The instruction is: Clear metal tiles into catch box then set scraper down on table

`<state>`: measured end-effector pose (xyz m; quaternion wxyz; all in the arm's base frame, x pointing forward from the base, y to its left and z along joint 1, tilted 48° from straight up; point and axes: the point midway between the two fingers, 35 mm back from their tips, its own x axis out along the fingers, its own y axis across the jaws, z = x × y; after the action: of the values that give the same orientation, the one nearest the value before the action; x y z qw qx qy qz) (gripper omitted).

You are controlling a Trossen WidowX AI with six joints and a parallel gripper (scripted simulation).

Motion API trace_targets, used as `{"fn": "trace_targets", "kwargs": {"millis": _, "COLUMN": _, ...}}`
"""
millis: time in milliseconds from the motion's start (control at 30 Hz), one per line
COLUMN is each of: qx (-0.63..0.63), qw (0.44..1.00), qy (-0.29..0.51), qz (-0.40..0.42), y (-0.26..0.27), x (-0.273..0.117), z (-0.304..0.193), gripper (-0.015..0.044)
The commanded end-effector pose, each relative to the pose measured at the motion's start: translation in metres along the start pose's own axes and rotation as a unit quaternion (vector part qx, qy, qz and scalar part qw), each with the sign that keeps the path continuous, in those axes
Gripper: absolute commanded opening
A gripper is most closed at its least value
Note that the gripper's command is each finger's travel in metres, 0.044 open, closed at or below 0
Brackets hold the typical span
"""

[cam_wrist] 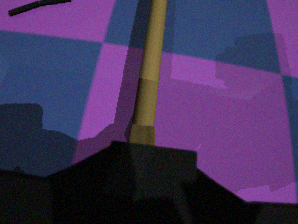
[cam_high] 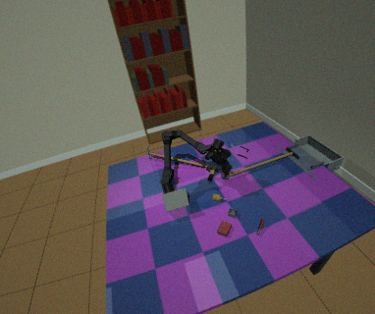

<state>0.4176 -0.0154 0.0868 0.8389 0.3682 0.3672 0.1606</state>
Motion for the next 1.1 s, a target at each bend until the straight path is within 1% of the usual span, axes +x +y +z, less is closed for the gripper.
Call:
{"fn": "trace_targets", "kwargs": {"millis": 0, "qx": -0.004, "qw": 1.0, "qy": -0.007, "qz": 0.001, "y": 0.001, "x": -0.007, "z": -0.001, "gripper": 0.0}}
{"fn": "trace_targets", "kwargs": {"millis": 1067, "qx": -0.003, "qw": 1.0, "qy": -0.008, "qz": 0.0, "y": -0.001, "x": -0.033, "z": -0.045, "gripper": 0.0}}
